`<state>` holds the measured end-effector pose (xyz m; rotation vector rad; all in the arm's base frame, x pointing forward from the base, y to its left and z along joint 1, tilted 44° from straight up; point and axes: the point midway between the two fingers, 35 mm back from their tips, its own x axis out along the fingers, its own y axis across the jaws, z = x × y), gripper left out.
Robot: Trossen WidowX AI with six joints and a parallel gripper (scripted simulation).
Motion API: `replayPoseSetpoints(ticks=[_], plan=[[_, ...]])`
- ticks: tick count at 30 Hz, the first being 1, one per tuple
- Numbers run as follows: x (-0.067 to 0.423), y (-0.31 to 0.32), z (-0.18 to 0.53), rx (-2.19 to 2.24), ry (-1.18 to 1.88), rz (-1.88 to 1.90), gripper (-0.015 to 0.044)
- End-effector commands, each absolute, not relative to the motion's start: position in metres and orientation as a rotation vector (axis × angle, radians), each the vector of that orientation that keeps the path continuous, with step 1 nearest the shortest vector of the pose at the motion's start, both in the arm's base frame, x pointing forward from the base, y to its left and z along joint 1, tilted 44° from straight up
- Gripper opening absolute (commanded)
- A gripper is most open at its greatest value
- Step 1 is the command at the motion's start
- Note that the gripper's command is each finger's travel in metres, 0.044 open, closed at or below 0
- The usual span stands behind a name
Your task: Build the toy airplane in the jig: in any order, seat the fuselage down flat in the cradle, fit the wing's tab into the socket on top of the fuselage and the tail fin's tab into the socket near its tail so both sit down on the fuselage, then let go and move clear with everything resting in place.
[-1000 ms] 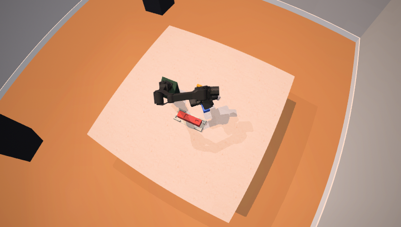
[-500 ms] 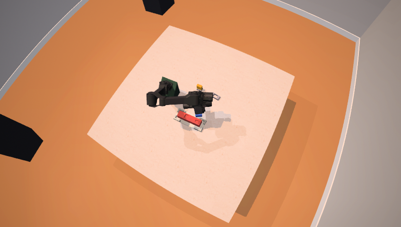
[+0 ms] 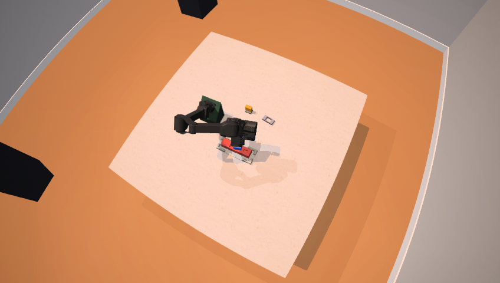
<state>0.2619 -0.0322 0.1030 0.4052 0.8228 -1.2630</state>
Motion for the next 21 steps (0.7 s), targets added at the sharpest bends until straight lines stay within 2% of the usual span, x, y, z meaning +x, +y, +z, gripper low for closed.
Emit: replayPoseSetpoints(ticks=[1,15,21], plan=[[0.253,-0.041,0.106,0.453,0.775,-1.296,0.0],[0.225,-0.067,0.112,0.6,0.634,-1.39,0.0],[0.225,-0.067,0.112,0.6,0.634,-1.39,0.0157]])
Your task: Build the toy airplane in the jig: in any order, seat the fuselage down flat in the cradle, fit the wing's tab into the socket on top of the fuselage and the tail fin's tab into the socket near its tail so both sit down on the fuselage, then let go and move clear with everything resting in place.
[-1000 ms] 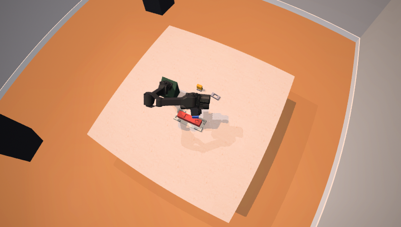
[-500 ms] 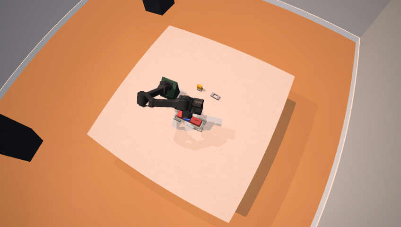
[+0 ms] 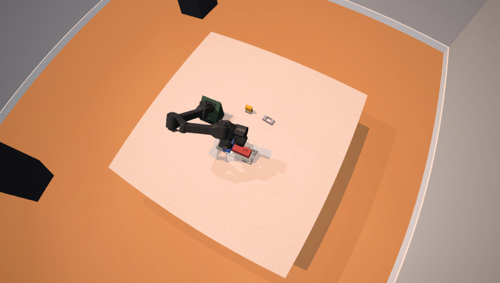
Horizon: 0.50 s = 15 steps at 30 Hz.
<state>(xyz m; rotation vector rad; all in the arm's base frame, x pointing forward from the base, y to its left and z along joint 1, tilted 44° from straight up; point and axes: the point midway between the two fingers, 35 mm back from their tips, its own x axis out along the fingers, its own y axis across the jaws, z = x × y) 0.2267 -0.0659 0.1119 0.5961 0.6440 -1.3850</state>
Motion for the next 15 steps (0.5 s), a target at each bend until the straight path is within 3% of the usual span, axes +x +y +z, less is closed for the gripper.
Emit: replayPoseSetpoints(ticks=[1,15], plan=[[0.2254,-0.067,0.1118,0.6,0.634,-1.39,0.0184],[0.2254,-0.0671,0.1119,0.6,0.634,-1.39,0.0195]])
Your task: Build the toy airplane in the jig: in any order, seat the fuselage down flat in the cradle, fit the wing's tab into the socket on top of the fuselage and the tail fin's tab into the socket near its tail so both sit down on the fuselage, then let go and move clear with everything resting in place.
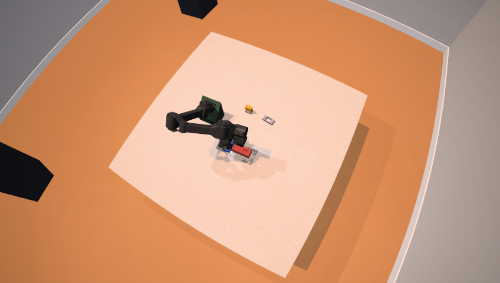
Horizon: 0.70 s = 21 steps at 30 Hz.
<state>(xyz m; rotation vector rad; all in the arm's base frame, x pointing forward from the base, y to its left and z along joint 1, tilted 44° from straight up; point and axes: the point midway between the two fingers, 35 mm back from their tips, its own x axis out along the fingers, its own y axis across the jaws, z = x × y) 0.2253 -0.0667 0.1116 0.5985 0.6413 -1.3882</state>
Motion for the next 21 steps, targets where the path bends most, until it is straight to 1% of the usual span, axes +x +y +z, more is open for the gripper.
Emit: replayPoseSetpoints(ticks=[1,21], plan=[[0.225,-0.067,0.112,0.6,0.634,-1.39,0.0195],[0.228,-0.088,0.091,0.601,0.634,-1.389,0.0195]])
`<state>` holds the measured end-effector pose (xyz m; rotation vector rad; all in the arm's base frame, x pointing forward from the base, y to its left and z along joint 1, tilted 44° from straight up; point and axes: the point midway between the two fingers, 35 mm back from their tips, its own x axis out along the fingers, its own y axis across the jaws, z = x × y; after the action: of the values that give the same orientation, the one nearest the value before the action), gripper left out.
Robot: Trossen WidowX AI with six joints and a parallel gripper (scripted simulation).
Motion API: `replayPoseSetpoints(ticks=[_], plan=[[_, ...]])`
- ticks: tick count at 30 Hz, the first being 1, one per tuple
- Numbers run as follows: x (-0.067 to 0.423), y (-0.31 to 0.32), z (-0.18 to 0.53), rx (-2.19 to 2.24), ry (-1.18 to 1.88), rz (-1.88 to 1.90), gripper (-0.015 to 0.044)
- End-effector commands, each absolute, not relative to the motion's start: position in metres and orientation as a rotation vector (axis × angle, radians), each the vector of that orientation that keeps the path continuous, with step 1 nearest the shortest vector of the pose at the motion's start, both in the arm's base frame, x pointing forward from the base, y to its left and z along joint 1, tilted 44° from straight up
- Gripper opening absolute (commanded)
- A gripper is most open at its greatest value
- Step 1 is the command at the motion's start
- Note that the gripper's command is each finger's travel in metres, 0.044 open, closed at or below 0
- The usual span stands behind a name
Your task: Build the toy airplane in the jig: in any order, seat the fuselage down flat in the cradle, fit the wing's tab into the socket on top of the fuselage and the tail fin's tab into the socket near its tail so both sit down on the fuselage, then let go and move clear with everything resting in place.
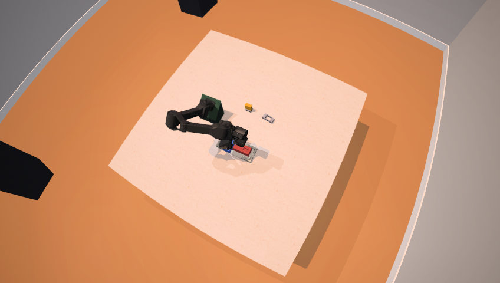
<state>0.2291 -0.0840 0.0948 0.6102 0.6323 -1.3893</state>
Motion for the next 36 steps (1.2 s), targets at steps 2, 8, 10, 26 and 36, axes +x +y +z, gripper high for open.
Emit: replayPoseSetpoints(ticks=[2,8,10,26,36], plan=[[0.2284,-0.0902,0.0886,0.6,0.634,-1.389,0.0195],[0.2285,-0.0954,0.0839,0.599,0.633,-1.39,0.0195],[0.2285,-0.0954,0.0839,0.599,0.633,-1.39,0.0195],[0.229,-0.0941,0.0855,0.608,0.631,-1.391,0.0188],[0.229,-0.0941,0.0855,0.608,0.631,-1.391,0.044]])
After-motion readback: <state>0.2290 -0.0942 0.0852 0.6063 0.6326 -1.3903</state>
